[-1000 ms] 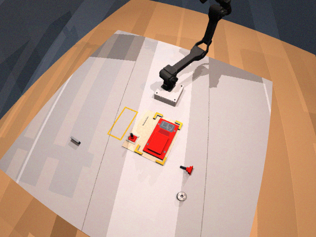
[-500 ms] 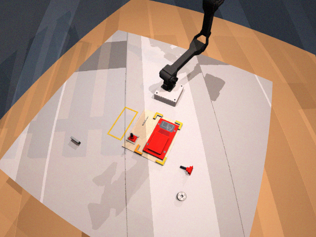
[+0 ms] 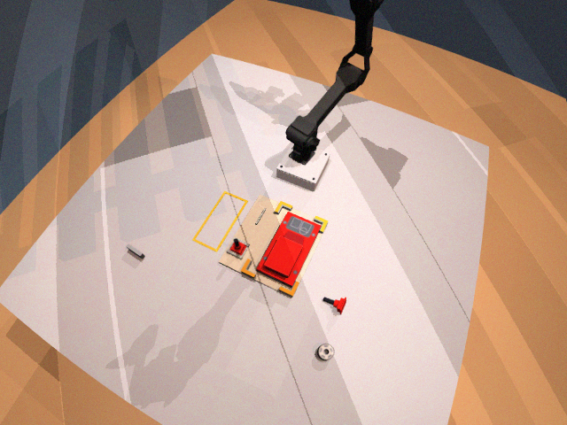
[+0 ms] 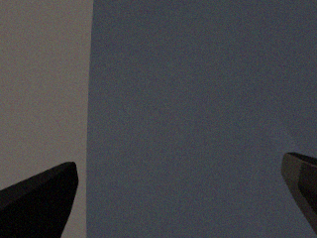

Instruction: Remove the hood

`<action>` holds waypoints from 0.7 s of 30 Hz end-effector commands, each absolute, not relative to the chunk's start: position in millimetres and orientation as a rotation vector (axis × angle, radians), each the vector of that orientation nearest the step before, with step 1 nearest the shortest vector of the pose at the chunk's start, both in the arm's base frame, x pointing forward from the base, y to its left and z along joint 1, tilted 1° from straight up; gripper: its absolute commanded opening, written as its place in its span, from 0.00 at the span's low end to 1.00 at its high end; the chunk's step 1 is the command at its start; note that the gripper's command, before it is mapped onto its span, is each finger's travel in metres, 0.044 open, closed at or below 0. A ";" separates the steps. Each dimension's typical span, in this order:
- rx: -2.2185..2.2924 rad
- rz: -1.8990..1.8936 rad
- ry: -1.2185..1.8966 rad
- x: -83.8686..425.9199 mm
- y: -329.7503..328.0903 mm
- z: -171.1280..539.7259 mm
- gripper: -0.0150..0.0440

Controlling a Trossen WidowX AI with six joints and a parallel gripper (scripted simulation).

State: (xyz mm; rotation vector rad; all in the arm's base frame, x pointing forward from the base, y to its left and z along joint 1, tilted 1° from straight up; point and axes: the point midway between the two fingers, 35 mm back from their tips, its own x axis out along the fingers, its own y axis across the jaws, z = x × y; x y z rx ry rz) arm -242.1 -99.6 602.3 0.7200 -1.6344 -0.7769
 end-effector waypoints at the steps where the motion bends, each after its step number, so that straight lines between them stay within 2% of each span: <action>1: 0.647 -0.782 -1.555 -218.3 -102.2 611.5 1.00; 14: 0.505 -0.703 -1.249 -92.9 -107.2 645.8 1.00; 21: 0.411 -0.625 -1.129 -45.7 -100.3 650.2 1.00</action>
